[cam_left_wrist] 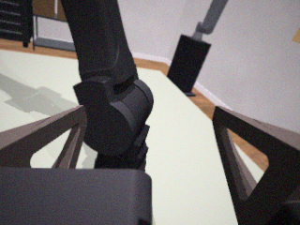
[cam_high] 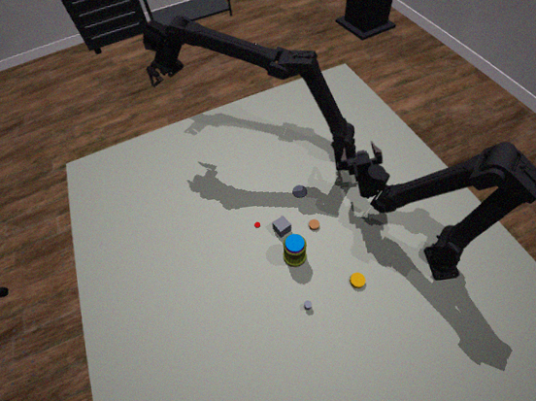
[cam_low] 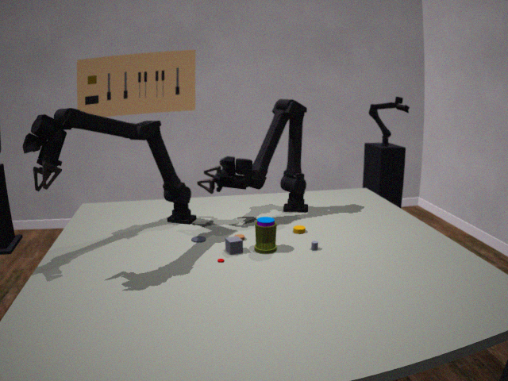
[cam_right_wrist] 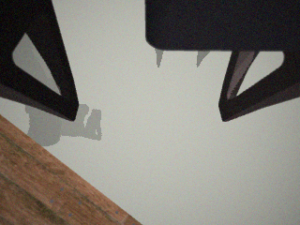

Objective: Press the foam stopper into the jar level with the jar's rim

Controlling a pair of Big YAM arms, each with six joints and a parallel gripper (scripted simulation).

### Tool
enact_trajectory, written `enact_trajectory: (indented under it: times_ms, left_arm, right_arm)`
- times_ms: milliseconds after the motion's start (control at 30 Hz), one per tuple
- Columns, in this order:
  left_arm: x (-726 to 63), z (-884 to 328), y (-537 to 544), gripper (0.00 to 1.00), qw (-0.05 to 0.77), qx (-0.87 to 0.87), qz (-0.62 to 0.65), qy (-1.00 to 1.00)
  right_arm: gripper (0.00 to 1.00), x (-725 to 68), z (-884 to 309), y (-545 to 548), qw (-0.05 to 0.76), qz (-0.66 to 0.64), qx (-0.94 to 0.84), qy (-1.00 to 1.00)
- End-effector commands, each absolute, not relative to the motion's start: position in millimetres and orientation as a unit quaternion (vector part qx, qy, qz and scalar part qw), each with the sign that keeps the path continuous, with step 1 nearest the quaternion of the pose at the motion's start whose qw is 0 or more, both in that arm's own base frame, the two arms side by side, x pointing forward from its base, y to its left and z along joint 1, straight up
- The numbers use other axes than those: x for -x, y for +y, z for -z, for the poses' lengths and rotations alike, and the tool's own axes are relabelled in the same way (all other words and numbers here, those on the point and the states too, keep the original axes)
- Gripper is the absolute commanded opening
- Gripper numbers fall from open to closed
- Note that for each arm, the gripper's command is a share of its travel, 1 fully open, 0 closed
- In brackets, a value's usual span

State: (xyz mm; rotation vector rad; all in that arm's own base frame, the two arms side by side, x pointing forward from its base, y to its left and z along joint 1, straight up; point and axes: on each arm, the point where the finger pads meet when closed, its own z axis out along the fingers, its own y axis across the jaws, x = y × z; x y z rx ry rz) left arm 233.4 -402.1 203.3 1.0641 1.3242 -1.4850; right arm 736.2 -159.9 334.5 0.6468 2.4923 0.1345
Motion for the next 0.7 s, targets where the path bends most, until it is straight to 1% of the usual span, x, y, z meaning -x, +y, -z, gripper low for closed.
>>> enact_trajectory:
  times_ms: [0,567,600,667]
  left_arm:
    - [-234.0,-206.6,-402.7,1.00,0.431,-0.427,0.595,0.527]
    - [-237.4,-211.4,-405.9,1.00,0.436,-0.428,0.595,0.522]
    - [-237.4,-211.4,-405.9,0.98,0.436,-0.428,0.595,0.522]
    - [-237.4,-211.4,-405.9,0.98,0.436,-0.428,0.595,0.522]
  right_arm:
    - [1.00,-735.2,-344.0,-159.6,0.285,-0.050,-0.240,0.926]
    - [1.00,-740.7,-344.2,-160.9,0.289,-0.050,-0.240,0.925]
    - [1.00,-740.7,-344.2,-160.9,0.289,-0.050,-0.240,0.925]
    - [1.00,-740.7,-344.2,-160.9,0.289,-0.050,-0.240,0.925]
